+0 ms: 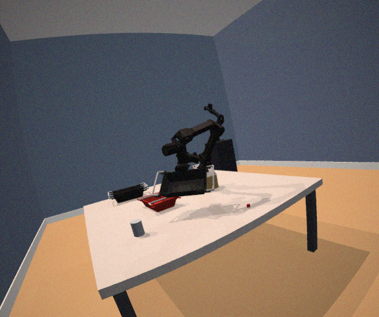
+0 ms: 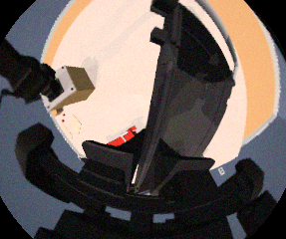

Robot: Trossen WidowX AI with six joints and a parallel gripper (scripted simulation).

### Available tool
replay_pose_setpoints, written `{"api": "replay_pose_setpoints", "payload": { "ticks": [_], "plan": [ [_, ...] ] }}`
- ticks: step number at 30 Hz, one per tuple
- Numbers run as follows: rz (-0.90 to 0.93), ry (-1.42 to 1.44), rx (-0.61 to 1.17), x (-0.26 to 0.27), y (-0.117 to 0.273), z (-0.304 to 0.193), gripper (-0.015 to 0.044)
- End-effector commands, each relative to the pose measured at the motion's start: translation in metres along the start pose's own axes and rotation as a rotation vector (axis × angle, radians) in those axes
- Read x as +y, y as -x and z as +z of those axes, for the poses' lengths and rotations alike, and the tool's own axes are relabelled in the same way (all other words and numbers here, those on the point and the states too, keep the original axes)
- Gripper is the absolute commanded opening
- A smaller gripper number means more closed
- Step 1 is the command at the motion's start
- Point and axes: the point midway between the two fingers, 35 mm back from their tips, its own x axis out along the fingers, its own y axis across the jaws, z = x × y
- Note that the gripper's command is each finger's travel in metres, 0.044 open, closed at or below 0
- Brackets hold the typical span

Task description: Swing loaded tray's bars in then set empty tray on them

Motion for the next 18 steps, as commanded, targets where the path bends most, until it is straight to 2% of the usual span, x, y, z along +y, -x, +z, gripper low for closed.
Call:
{"api": "replay_pose_setpoints", "payload": {
  "ticks": [1,18],
  "plan": [
    [-0.021,-0.05,0.013,-0.002,0.005,-0.016,0.0],
    [-0.016,-0.307,0.003,0.022,0.003,-0.086,0.0]
  ]
}}
